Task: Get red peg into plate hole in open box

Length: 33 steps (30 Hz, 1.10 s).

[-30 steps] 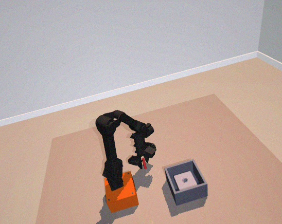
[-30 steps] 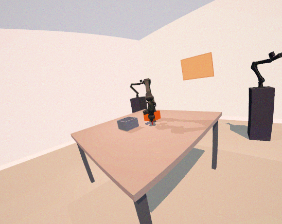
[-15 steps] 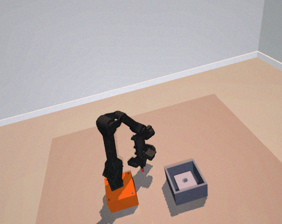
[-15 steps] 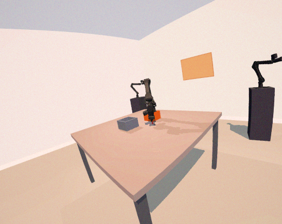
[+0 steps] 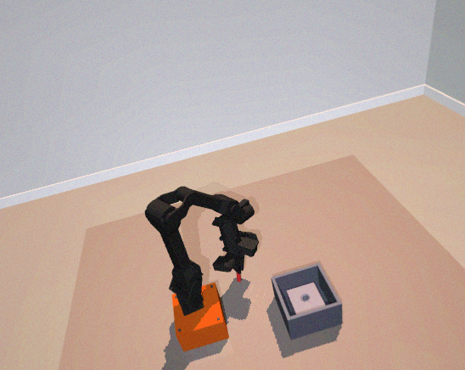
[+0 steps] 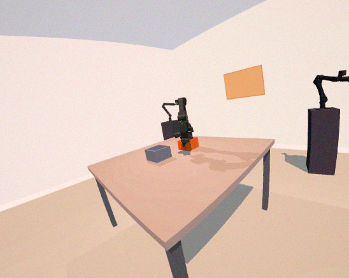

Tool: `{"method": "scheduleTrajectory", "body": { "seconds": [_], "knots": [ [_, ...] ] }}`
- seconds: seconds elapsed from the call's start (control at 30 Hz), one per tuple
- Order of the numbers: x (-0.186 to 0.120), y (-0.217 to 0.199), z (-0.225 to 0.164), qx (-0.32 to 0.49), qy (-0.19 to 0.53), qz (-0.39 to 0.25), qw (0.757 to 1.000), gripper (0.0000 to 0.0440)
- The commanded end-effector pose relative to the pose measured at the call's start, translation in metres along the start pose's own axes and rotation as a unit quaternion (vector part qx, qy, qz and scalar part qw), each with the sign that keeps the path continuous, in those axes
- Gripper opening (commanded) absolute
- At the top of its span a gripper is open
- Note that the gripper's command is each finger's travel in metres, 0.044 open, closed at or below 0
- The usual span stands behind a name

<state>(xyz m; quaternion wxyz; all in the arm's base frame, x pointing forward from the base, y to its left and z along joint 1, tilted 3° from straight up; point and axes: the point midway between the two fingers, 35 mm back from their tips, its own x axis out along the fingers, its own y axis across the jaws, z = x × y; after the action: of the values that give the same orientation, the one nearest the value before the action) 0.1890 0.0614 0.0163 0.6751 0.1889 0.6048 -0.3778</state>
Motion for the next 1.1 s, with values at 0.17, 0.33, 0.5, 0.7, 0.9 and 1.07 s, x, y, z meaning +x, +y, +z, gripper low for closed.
{"method": "scheduleTrajectory", "body": {
  "seconds": [0.17, 0.33, 0.5, 0.7, 0.9, 1.07],
  "knots": [
    [-0.028, 0.001, 0.025, -0.027, -0.031, 0.013, 0.999, 0.0],
    [-0.043, 0.0, 0.042, -0.035, -0.044, 0.017, 0.998, 0.0],
    [-0.057, 0.001, 0.06, -0.037, -0.054, 0.022, 0.998, 0.0],
    [-0.069, 0.001, 0.084, -0.031, -0.062, 0.026, 0.997, 0.0],
    [-0.071, -0.004, 0.108, -0.013, -0.057, 0.028, 0.998, 0.0],
    [-0.071, -0.009, 0.127, 0.006, -0.054, 0.031, 0.998, 0.0]
  ]
}}
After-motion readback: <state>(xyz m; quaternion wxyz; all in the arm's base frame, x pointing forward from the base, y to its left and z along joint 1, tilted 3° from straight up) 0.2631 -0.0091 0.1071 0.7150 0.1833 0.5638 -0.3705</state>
